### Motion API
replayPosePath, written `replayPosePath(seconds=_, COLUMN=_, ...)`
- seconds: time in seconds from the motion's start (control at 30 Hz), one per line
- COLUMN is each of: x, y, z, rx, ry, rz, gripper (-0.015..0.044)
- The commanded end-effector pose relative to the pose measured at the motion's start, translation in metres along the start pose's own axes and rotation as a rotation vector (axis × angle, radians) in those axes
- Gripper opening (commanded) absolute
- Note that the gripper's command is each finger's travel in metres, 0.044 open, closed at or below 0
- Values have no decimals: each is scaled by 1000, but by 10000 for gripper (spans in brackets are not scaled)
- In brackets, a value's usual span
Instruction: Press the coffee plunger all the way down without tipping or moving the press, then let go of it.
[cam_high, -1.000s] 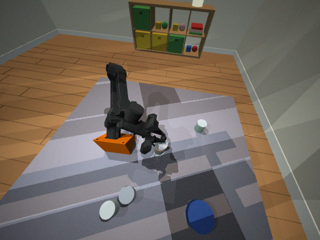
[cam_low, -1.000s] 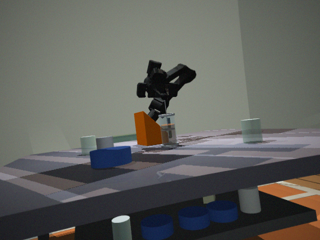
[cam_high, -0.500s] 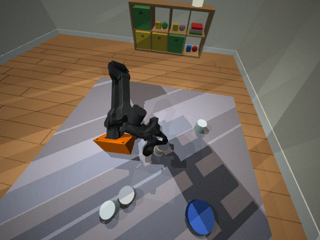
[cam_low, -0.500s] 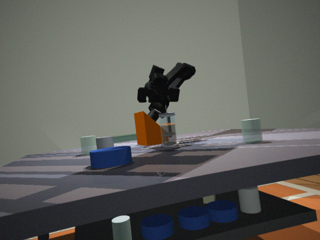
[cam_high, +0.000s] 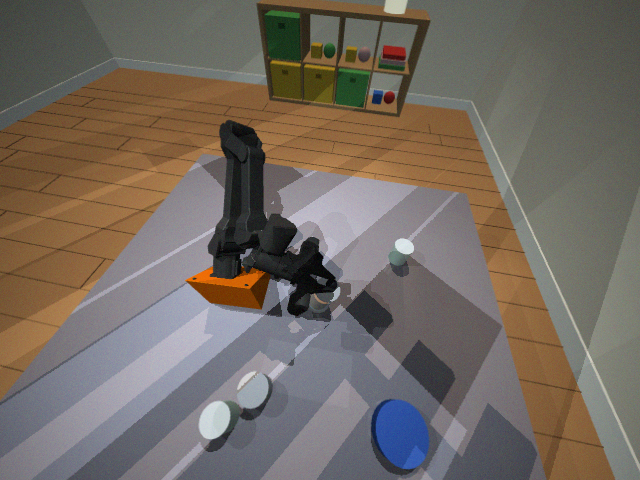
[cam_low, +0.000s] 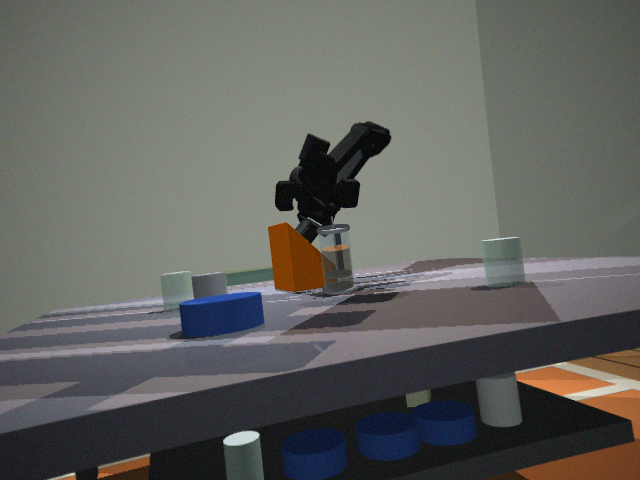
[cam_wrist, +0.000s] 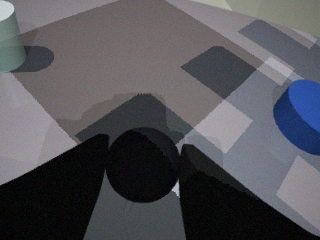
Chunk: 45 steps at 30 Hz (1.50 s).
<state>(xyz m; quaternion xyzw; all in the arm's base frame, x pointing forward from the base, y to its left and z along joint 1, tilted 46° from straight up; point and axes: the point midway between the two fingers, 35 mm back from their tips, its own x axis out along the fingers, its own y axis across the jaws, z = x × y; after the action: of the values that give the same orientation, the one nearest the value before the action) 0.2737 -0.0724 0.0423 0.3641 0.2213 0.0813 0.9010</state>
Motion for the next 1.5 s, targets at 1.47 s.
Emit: replayPosePath(seconds=1.47, x=7, y=-3, z=-5, rx=23, ry=25, rz=9, gripper=114)
